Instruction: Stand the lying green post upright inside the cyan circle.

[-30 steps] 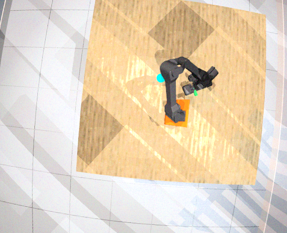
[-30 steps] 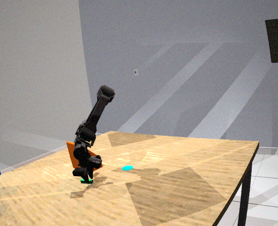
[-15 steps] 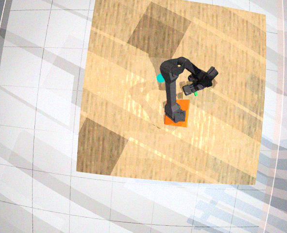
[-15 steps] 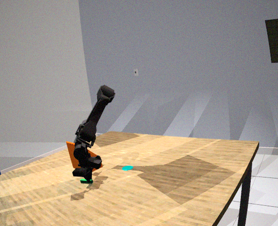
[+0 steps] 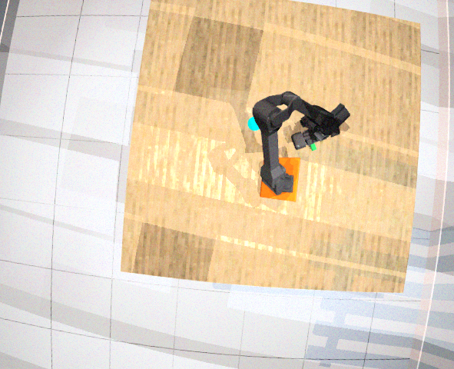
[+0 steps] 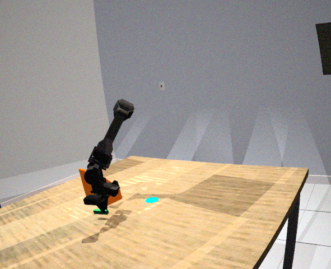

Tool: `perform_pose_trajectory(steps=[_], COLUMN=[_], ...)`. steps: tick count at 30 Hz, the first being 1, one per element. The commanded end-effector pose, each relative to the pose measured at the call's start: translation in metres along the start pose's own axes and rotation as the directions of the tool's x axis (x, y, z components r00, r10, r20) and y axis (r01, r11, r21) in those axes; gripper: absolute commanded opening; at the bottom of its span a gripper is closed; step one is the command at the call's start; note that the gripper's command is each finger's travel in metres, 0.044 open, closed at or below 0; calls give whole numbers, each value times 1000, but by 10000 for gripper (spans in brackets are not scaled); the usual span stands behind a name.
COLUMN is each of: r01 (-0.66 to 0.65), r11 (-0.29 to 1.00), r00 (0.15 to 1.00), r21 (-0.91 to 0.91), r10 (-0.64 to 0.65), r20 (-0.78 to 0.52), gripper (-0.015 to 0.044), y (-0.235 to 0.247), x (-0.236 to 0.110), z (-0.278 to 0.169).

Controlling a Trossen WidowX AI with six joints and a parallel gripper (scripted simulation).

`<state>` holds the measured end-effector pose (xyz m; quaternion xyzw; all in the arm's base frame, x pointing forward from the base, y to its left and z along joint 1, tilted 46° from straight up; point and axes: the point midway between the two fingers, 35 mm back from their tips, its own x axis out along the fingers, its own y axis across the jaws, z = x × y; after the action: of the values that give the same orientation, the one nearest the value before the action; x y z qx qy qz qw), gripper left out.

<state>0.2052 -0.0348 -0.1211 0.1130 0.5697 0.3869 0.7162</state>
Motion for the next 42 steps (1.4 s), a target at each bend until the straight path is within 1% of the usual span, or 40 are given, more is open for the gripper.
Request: perform_pose_trajectory(steps=[1, 42], r01=[6, -27], r11=[1000, 999], r00=[1000, 1000], r21=[-6, -19], r10=[-6, 27], r20=[0, 1], gripper=[22, 22], y=[-3, 3], x=[-10, -85], z=[1, 0])
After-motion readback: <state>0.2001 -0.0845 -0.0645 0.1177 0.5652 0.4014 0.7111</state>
